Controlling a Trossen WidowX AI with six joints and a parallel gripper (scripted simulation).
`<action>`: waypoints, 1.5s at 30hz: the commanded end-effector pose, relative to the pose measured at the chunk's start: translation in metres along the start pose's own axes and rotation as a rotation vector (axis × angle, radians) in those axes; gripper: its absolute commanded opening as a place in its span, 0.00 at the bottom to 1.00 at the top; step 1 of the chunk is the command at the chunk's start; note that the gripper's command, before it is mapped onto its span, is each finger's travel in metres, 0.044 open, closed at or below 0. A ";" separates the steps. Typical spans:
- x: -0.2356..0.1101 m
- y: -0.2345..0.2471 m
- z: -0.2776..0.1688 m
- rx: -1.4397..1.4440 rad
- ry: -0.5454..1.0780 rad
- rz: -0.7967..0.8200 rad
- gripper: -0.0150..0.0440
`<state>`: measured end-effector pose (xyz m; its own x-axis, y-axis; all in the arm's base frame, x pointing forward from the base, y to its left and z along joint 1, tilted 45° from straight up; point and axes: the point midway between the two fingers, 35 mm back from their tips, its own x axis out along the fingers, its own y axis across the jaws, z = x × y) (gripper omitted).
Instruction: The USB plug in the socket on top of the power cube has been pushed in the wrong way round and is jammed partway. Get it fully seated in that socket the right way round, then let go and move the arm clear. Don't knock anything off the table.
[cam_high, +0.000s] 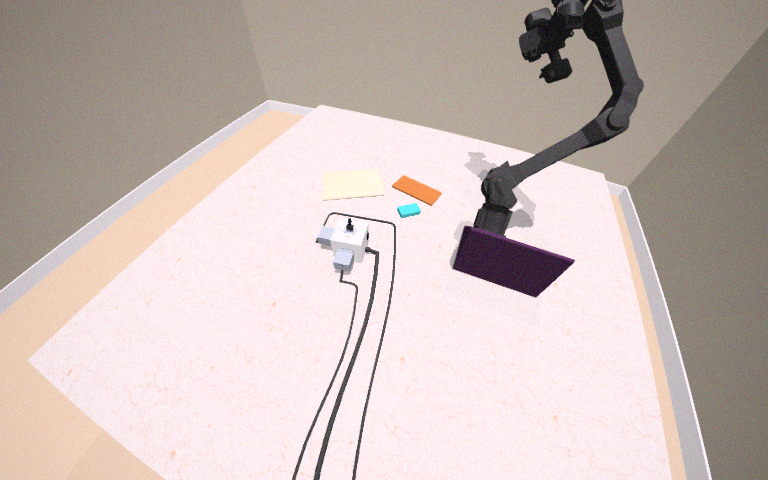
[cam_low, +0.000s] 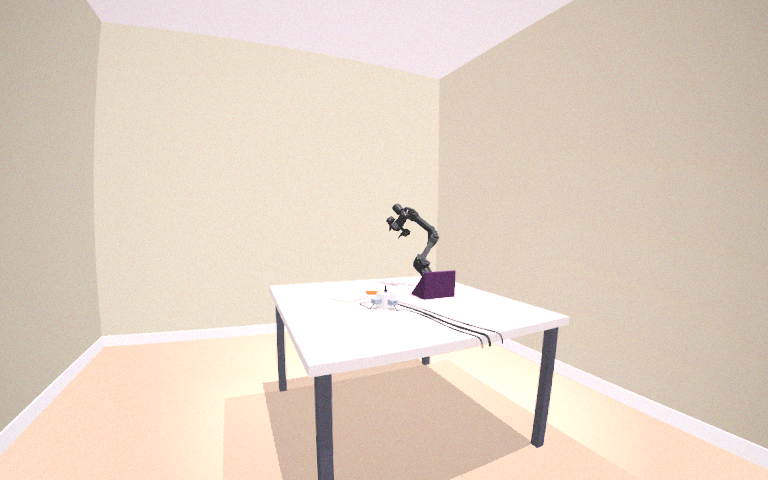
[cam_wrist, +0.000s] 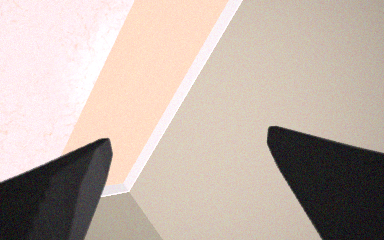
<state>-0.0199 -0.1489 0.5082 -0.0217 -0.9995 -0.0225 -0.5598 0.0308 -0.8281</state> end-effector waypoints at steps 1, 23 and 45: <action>0.000 -0.002 0.004 -0.003 -0.007 -0.003 0.98; -0.096 -0.017 0.429 -0.487 -0.671 0.035 1.00; -0.207 0.253 0.578 -1.059 -0.726 0.354 1.00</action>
<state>0.3190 0.0622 -0.0248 -0.0441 -0.7134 -0.6994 -0.9892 -0.0667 0.1304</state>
